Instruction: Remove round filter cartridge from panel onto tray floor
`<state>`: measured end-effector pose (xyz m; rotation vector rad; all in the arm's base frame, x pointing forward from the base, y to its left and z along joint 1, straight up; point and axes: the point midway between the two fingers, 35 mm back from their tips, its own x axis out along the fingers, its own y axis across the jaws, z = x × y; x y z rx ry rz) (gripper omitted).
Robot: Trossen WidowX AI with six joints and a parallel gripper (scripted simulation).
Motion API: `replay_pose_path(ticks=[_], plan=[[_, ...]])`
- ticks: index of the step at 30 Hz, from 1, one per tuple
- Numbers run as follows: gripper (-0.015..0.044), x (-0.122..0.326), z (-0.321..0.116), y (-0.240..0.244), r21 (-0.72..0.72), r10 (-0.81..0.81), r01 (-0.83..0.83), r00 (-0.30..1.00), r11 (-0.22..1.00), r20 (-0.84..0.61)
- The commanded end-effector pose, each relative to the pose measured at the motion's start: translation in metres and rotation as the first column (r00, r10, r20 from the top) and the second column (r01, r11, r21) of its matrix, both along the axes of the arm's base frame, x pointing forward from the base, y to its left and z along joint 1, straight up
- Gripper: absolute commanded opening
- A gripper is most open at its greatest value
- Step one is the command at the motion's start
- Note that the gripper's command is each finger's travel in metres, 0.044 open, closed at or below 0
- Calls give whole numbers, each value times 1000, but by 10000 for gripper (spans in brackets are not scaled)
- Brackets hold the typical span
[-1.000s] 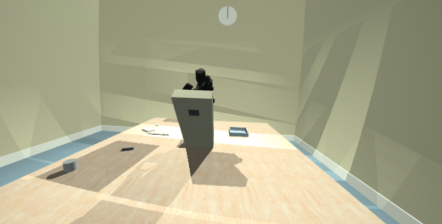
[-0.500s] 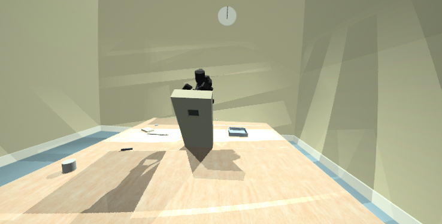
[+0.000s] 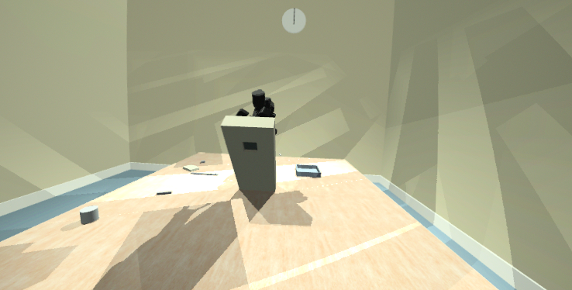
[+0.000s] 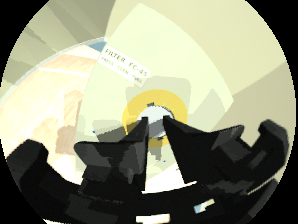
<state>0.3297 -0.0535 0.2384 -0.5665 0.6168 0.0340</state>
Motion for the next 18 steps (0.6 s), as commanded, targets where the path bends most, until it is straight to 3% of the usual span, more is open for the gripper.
replay_pose_path(ticks=[1,11,13,18], plan=[[96,4,-3,-1,-4,4,-4,1000,1000,-3],[36,0,0,0,0,0,0,1000,1000,0],[0,0,0,0,0,0,0,1000,1000,0],[0,3,-2,0,69,-46,46,999,997,8]])
